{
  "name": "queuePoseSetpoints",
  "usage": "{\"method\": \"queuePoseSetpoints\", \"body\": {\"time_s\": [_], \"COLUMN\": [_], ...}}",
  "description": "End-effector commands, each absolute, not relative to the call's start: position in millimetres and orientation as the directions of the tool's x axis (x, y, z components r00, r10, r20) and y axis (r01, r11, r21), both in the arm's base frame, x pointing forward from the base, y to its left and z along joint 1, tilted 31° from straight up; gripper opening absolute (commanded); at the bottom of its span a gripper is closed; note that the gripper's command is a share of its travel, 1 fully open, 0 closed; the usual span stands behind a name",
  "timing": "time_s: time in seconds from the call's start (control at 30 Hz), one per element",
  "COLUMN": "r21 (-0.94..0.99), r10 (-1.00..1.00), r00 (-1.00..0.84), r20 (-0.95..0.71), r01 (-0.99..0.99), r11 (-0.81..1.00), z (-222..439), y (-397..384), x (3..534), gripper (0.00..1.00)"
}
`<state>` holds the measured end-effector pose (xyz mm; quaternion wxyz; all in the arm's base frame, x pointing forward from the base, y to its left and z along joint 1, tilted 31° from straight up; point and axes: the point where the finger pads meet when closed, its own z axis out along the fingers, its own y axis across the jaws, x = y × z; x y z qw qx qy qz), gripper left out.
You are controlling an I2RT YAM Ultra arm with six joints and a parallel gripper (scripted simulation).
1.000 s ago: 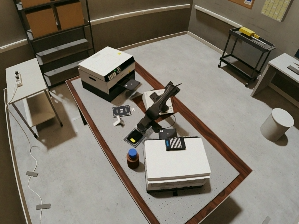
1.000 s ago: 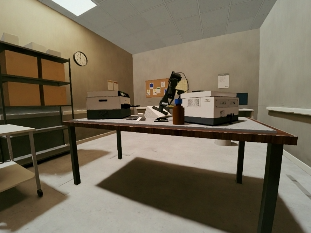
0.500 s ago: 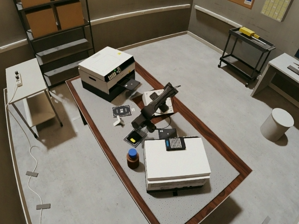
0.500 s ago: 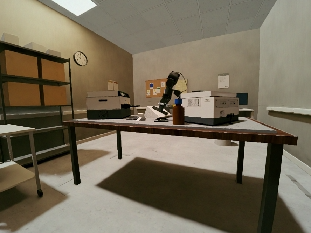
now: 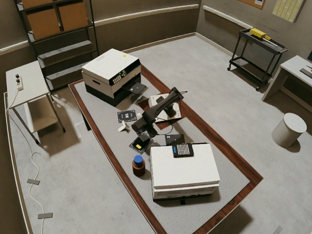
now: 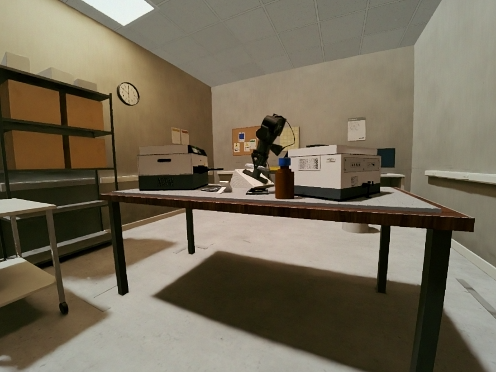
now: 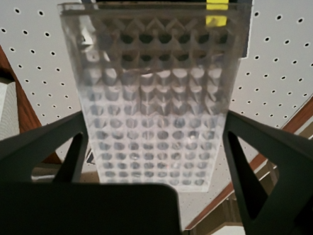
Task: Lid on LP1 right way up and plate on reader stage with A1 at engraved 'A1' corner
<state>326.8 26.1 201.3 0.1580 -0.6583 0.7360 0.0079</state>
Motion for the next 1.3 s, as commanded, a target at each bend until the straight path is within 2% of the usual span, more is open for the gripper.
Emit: {"method": "queuePoseSetpoints", "body": {"time_s": [0.0, 0.33, 0.5, 1.27], "r21": [-0.213, -0.18, -0.223, -0.091], "r10": [-0.955, -0.935, -0.938, -0.854], "r00": [-0.139, -0.228, -0.213, -0.431], "r20": [-0.263, -0.273, -0.273, -0.292], "r01": [-0.957, -0.942, -0.935, -0.876], "r11": [0.198, 0.282, 0.277, 0.474], "z": [209, 198, 206, 170], "y": [13, -11, -18, -70], "x": [338, 344, 345, 348], "gripper": [0.86, 0.86, 0.86, 0.86]}}
